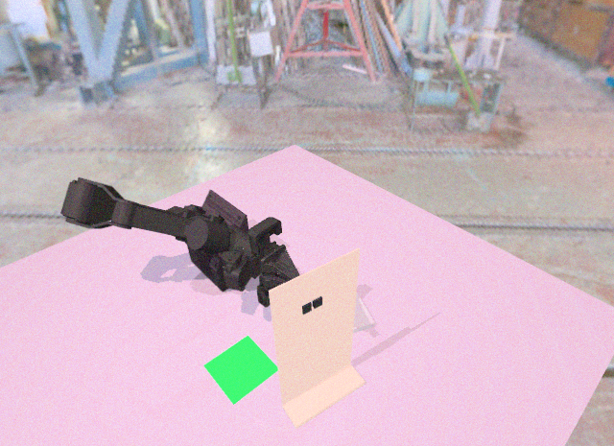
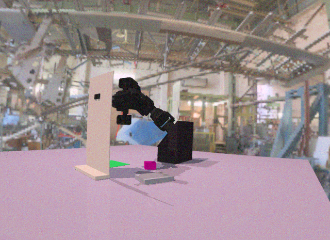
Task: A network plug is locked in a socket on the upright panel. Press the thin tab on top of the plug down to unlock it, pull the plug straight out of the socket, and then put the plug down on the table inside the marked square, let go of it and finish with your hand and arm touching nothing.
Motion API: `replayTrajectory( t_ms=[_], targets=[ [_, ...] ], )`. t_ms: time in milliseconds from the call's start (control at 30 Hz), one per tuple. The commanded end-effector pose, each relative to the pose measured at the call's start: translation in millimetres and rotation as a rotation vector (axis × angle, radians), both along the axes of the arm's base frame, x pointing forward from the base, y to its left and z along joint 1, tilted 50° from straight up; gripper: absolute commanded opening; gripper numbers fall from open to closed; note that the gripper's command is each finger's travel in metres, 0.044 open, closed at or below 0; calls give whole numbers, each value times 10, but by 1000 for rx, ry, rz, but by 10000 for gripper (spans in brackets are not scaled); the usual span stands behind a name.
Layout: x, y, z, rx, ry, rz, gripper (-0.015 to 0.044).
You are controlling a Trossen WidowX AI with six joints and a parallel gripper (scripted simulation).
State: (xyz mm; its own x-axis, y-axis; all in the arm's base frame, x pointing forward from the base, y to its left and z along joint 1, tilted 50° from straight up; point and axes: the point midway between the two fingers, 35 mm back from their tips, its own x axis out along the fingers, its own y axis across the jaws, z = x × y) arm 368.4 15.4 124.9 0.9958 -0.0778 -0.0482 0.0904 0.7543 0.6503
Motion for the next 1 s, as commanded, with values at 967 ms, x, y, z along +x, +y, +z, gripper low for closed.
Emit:
replayTrajectory(
  t_ms=[967],
  targets=[
    [-215,49,-41,-2,3,-2,0]
  ],
)
